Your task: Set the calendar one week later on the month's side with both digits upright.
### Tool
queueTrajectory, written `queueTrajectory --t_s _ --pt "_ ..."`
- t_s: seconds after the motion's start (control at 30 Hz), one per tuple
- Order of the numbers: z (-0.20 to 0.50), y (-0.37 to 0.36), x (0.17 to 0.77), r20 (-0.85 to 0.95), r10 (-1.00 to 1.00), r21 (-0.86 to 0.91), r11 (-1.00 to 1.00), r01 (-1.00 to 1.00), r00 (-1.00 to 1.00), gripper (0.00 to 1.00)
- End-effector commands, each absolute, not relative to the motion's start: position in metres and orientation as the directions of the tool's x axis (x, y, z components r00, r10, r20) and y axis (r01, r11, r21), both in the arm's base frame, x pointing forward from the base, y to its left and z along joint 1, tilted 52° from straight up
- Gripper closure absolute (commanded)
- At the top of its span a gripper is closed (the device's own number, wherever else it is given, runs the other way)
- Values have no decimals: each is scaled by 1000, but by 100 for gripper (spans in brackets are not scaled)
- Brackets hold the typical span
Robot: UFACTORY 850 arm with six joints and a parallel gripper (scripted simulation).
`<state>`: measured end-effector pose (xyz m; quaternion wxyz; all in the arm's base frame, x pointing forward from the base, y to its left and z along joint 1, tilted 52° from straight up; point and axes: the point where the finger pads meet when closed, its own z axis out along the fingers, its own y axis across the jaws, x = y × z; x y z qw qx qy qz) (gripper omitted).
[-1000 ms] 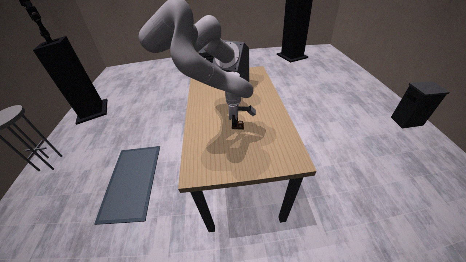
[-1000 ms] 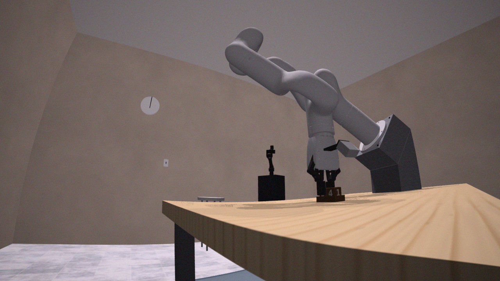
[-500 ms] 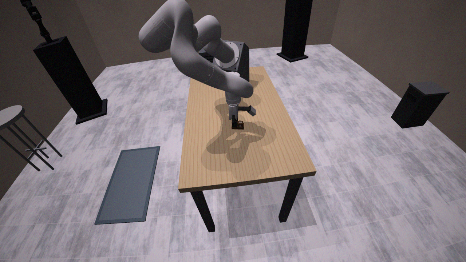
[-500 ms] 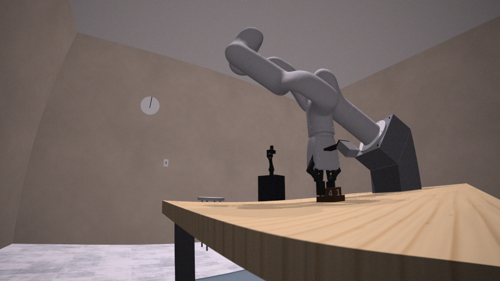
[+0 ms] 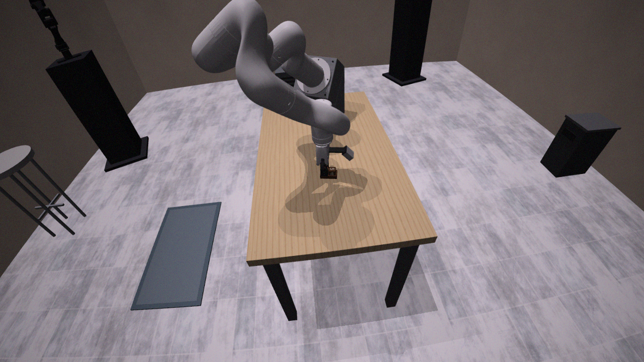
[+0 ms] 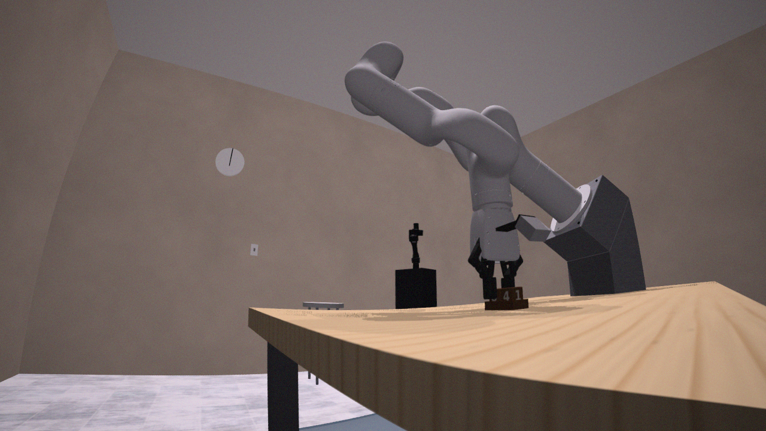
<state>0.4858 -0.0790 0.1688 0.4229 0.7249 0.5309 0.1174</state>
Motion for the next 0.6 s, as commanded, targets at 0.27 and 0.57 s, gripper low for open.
queueTrajectory --t_s 0.27,0.57 --pt "183 -68 472 -279 869 738 -78 670 408 53" --pt "206 -49 448 -279 869 738 -78 670 408 53"
